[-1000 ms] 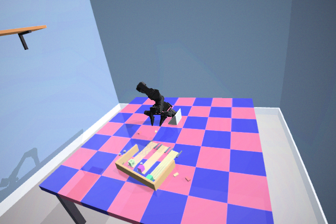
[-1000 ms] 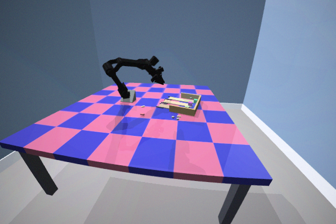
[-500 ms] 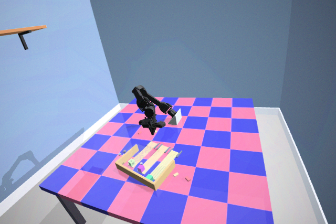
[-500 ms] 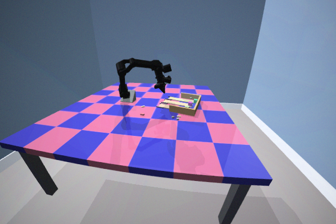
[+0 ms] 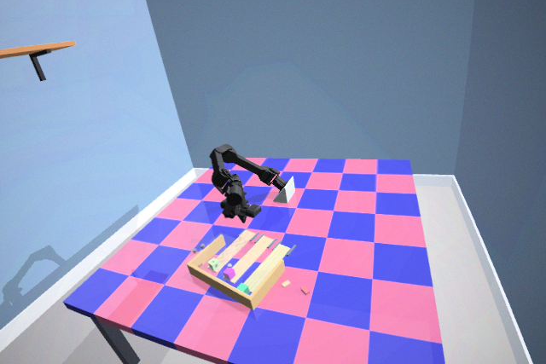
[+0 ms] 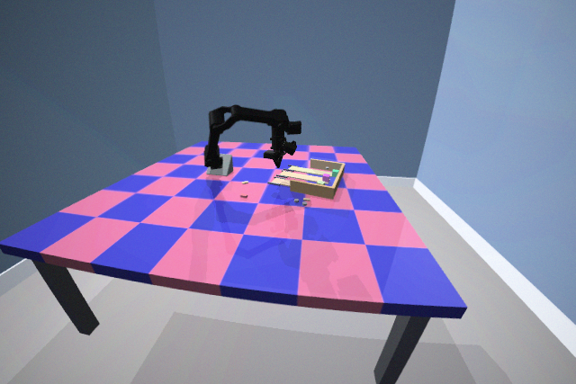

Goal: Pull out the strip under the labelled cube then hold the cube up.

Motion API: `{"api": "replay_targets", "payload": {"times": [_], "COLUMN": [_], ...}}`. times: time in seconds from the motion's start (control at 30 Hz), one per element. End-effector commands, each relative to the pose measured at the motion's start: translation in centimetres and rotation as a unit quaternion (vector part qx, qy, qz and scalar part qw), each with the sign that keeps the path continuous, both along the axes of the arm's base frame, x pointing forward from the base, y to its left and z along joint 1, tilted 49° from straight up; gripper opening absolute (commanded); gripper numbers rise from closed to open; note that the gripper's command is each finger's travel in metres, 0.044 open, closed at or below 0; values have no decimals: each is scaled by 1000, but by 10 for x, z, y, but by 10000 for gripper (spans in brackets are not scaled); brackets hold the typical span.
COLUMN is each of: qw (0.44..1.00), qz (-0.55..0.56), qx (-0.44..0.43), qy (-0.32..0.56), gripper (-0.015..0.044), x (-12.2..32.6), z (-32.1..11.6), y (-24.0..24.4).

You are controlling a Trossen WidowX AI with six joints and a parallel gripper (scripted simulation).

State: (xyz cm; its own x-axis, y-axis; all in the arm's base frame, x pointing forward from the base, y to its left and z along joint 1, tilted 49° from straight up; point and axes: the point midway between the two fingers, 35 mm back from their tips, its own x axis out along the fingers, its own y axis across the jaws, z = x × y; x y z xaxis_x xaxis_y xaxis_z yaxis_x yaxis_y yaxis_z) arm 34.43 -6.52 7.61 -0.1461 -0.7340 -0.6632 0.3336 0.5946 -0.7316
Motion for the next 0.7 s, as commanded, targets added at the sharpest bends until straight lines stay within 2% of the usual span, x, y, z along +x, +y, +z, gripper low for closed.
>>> {"api": "replay_targets", "payload": {"times": [0.0, 0.67], "qw": [1000, 1000], "qz": [-4, -4], "qx": [2, 2], "qy": [-1, -1], "gripper": [0, 0], "x": [0, -3], "z": [-2, -25], "y": [-5, -28]}}
